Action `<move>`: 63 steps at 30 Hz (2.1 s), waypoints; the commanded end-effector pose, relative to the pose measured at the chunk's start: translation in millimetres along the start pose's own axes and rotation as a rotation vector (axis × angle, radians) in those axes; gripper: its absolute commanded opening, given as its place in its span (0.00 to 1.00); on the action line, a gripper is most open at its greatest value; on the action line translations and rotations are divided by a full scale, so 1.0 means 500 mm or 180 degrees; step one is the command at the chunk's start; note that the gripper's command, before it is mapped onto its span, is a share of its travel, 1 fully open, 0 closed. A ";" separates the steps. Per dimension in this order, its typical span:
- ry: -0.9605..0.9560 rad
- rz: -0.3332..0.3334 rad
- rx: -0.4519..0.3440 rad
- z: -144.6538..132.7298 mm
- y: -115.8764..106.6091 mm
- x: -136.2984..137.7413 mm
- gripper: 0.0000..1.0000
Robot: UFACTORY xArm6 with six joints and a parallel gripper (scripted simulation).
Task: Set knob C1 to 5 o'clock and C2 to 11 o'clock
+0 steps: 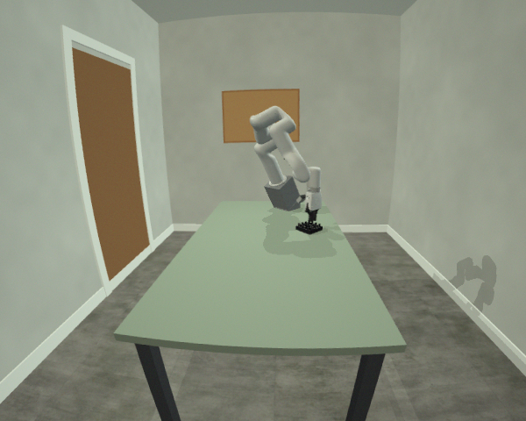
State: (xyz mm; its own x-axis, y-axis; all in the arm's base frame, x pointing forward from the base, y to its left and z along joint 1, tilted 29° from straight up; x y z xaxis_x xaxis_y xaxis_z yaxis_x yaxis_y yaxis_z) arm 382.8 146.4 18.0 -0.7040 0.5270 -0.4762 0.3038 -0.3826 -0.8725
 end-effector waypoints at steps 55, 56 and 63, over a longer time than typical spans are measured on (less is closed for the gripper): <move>0.0001 0.0003 -0.0008 -0.002 0.022 -0.001 0.19; 0.0001 0.0003 -0.0008 -0.002 0.022 -0.001 0.19; 0.0001 0.0003 -0.0008 -0.002 0.022 -0.001 0.19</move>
State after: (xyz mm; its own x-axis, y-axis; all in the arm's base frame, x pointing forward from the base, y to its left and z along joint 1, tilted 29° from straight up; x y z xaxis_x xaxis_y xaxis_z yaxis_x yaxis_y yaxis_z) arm 386.4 141.9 7.5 -0.7040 0.5270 -0.4761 0.3037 -0.3826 -0.8726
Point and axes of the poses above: the point where the finger pads meet when closed, its own y axis out along the fingers, its own x axis across the jaws, z = x × y, the point moved 10 cm from there along -y, back along the fingers, and after that the axes turned 15 degrees about -y, right-handed, at the moved point
